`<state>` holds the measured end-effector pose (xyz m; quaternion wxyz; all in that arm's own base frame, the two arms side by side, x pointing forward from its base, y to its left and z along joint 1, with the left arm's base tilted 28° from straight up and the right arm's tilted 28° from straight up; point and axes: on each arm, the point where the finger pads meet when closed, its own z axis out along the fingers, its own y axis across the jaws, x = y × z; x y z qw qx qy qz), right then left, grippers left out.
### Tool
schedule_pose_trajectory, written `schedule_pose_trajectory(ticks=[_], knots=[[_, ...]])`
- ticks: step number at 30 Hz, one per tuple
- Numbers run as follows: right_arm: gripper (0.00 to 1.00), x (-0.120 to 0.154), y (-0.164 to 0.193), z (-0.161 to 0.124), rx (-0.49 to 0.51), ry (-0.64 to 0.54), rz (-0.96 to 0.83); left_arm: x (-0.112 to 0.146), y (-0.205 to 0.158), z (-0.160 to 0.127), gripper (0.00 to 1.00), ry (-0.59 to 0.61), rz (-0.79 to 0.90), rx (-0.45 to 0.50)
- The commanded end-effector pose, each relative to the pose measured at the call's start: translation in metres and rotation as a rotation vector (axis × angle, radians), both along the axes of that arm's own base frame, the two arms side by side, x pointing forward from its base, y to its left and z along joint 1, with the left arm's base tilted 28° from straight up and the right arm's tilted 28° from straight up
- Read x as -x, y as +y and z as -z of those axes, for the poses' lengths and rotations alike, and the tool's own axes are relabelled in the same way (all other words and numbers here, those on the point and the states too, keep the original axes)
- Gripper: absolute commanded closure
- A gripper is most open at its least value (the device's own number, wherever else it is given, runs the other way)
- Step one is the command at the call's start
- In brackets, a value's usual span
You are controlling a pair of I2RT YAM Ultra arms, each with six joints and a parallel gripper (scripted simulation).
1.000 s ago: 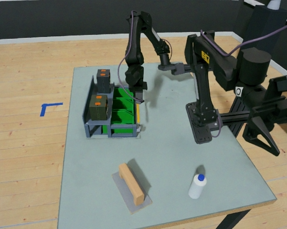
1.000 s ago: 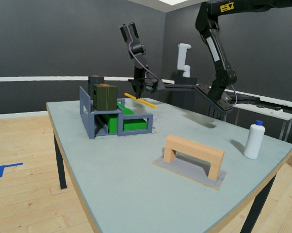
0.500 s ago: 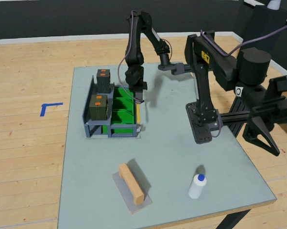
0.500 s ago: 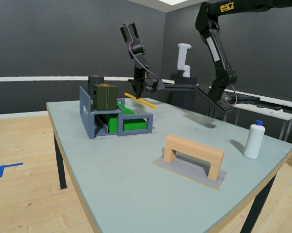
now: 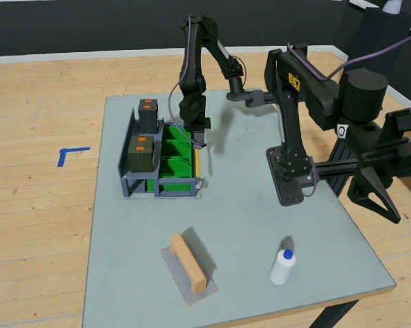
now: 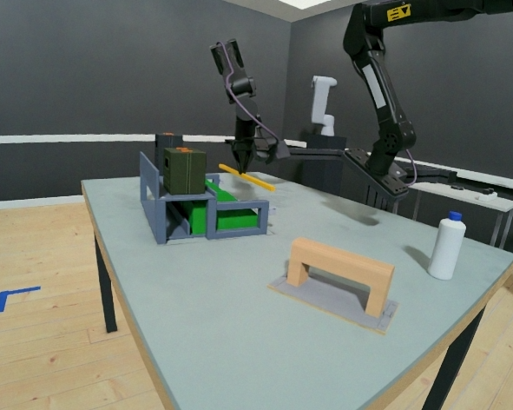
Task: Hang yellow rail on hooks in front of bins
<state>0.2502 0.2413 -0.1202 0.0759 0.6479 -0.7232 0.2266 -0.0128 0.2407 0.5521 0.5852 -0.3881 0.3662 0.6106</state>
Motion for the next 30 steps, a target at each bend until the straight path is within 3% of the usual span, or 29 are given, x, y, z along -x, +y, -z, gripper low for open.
schedule_pose_trajectory(ticks=[1, 18, 30], knots=[[1.0, -0.008, 0.027, -0.013, -0.078, -0.037, -0.016, 0.001, -0.009, 0.002, 0.0, 0.007, -0.01, -0.002], [1.0, -0.002, 0.004, 0.011, -0.02, 0.0, -0.012, 0.001, -0.009, 0.002, 0.0, 0.007, -0.01, -0.002], [1.0, -0.008, 0.008, 0.004, -0.046, -0.023, -0.009, 0.001, -0.009, 0.002, 0.0, 0.007, -0.01, -0.002]])
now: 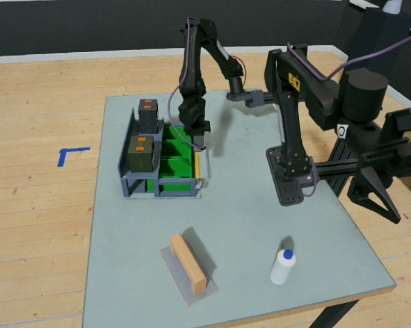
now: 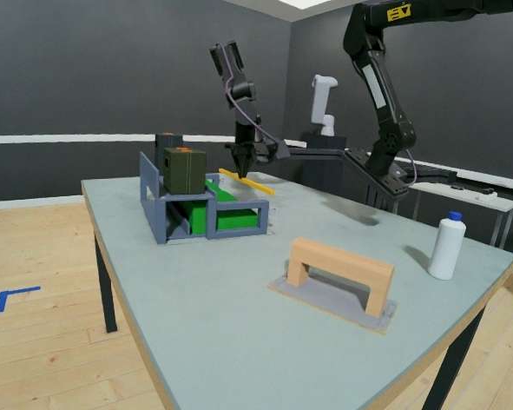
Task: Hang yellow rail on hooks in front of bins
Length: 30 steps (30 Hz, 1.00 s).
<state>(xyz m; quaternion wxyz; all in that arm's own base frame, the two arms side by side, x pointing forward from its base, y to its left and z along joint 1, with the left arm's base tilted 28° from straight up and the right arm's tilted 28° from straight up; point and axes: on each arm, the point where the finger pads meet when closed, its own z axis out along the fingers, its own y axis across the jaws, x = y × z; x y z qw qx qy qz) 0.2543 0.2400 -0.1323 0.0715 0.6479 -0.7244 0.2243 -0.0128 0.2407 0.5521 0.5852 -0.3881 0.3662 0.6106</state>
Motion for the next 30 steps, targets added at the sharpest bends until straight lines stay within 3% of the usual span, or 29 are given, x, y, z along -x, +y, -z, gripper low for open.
schedule_pose_trajectory(ticks=[1, 30], knots=[[1.0, -0.003, 0.008, -0.008, -0.034, -0.019, -0.009, 0.001, -0.009, 0.002, 0.0, 0.007, -0.01, -0.002], [1.0, -0.002, 0.003, -0.001, -0.009, -0.011, -0.011, 0.001, -0.009, 0.002, 0.0, 0.007, -0.01, -0.002]])
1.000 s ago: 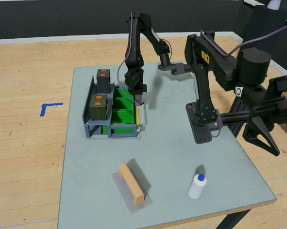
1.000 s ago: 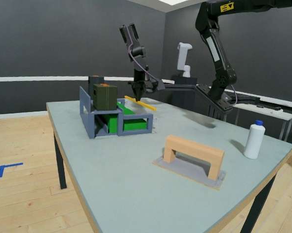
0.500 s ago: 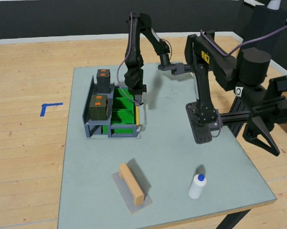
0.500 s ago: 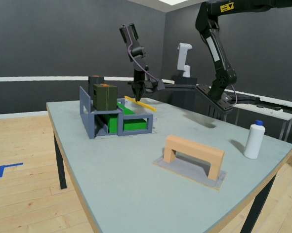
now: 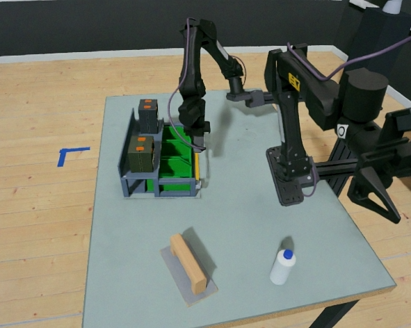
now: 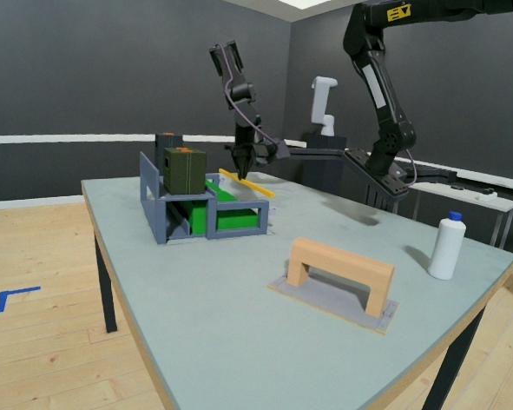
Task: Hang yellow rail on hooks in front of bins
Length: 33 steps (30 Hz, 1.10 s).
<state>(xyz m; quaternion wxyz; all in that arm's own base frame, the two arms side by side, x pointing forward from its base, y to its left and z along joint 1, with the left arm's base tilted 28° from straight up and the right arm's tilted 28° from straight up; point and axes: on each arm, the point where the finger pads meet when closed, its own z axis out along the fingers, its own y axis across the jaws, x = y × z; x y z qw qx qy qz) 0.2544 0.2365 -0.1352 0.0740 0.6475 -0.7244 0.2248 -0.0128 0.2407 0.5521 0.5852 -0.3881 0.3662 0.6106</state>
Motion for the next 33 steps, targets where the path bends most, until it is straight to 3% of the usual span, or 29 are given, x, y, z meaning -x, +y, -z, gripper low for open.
schedule_pose_trajectory(ticks=[1, 33], knots=[[1.0, -0.002, 0.004, -0.002, -0.009, -0.012, -0.012, 0.001, -0.009, 0.002, 0.0, 0.007, -0.01, -0.002], [1.0, 0.002, -0.006, 0.002, 0.02, 0.005, -0.01, 0.001, -0.009, 0.002, 0.0, 0.007, -0.01, -0.002]])
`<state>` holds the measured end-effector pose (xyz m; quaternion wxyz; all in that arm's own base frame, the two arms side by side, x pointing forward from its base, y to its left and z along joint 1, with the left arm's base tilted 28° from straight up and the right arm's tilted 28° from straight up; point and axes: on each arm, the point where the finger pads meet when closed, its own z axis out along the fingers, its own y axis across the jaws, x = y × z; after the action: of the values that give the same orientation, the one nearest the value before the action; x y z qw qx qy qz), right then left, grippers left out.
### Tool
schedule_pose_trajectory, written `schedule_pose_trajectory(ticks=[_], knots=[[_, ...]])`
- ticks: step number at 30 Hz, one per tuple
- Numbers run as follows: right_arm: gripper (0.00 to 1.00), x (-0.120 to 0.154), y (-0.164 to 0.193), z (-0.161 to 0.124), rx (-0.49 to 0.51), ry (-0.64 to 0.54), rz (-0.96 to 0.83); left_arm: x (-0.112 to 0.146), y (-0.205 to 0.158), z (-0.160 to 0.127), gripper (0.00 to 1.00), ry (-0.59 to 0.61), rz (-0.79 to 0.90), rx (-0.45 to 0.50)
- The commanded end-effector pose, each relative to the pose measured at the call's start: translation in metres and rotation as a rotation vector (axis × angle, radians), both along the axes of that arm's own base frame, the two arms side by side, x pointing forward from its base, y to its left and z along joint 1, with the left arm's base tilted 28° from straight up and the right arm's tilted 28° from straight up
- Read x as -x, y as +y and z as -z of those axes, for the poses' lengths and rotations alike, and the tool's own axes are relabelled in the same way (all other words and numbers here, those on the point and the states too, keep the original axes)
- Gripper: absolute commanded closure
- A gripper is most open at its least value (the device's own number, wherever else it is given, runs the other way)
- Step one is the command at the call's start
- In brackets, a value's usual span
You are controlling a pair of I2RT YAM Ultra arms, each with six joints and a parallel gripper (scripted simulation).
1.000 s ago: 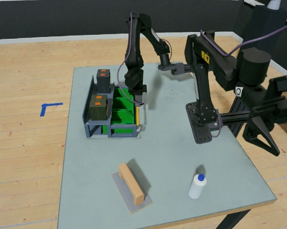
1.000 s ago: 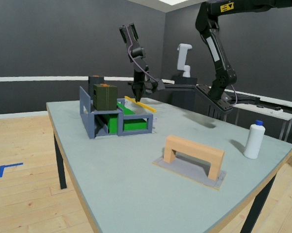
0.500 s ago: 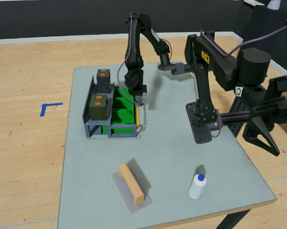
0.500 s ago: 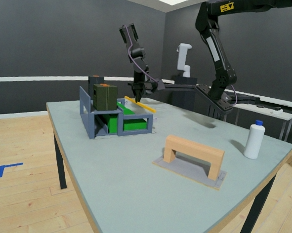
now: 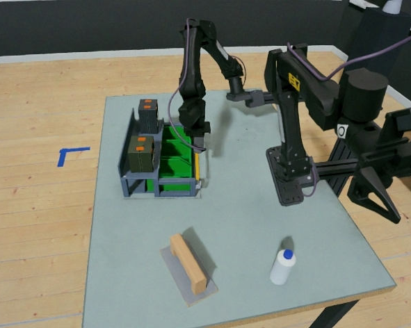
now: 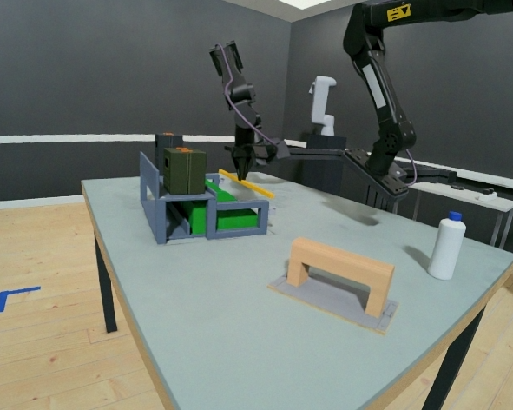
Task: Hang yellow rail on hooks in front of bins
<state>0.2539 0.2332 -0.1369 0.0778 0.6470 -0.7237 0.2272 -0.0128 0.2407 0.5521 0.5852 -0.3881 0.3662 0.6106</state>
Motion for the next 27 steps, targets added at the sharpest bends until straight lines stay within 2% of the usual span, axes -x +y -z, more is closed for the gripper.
schedule_pose_trajectory(ticks=[1, 9, 27], knots=[[1.0, 0.002, -0.003, 0.0, 0.013, 0.003, -0.01, 0.001, -0.009, 0.002, 0.0, 0.007, -0.01, -0.002], [1.0, -0.008, 0.012, -0.005, -0.028, -0.025, -0.011, 0.001, -0.009, 0.002, 0.0, 0.007, -0.01, -0.002], [1.0, -0.007, 0.015, -0.004, -0.03, -0.027, -0.015, 0.001, -0.009, 0.002, 0.0, 0.007, -0.01, -0.002]])
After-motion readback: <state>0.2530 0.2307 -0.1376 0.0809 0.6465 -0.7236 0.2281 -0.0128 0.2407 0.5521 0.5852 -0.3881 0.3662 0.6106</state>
